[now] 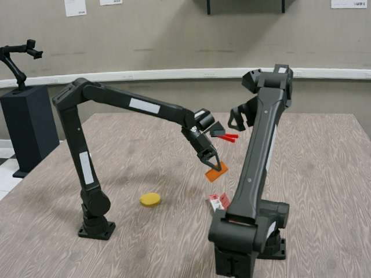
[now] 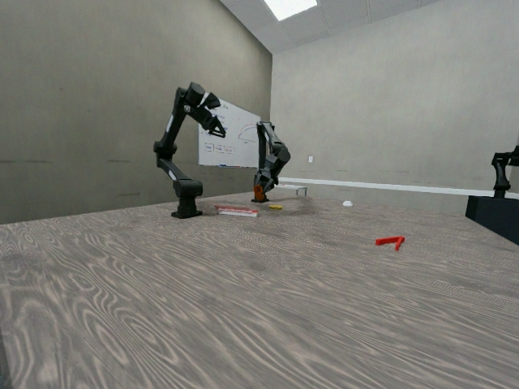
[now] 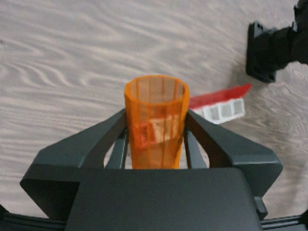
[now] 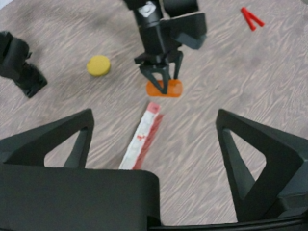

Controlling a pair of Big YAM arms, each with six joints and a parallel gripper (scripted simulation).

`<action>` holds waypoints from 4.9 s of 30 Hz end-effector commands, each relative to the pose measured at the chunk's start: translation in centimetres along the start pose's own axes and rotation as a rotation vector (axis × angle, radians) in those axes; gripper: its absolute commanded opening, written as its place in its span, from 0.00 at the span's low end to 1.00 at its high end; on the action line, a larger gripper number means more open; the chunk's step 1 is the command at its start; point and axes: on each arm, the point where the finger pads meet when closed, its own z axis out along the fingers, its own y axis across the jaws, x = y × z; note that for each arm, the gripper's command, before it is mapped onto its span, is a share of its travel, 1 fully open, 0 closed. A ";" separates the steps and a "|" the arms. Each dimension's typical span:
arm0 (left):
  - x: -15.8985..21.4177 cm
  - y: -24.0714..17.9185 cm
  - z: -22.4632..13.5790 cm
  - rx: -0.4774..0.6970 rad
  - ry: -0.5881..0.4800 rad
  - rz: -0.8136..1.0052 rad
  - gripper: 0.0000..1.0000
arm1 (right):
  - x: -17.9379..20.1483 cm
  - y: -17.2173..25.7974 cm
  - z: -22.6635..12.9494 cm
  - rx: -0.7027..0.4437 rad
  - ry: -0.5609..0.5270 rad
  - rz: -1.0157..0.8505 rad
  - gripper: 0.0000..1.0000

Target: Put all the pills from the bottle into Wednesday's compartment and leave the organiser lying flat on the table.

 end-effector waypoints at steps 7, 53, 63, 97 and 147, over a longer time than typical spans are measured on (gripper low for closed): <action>-2.7 4.7 -0.9 -0.032 -0.323 0.121 0.36 | -1.1 -4.3 2.6 0.013 -0.048 0.004 1.00; -7.7 11.5 -3.4 -0.059 -0.910 0.444 0.36 | -1.1 -13.1 6.2 0.069 -0.156 0.135 1.00; -8.6 11.3 -4.8 -0.070 -0.923 0.461 0.36 | -1.3 -13.1 6.0 0.072 -0.159 0.130 1.00; -1.8 14.6 3.8 -0.052 -0.895 0.421 0.47 | -4.2 -12.7 4.7 0.067 -0.170 0.089 1.00; 3.3 13.7 -15.2 -0.438 -0.927 0.288 1.00 | -9.3 -10.2 7.9 -0.178 -0.325 0.107 1.00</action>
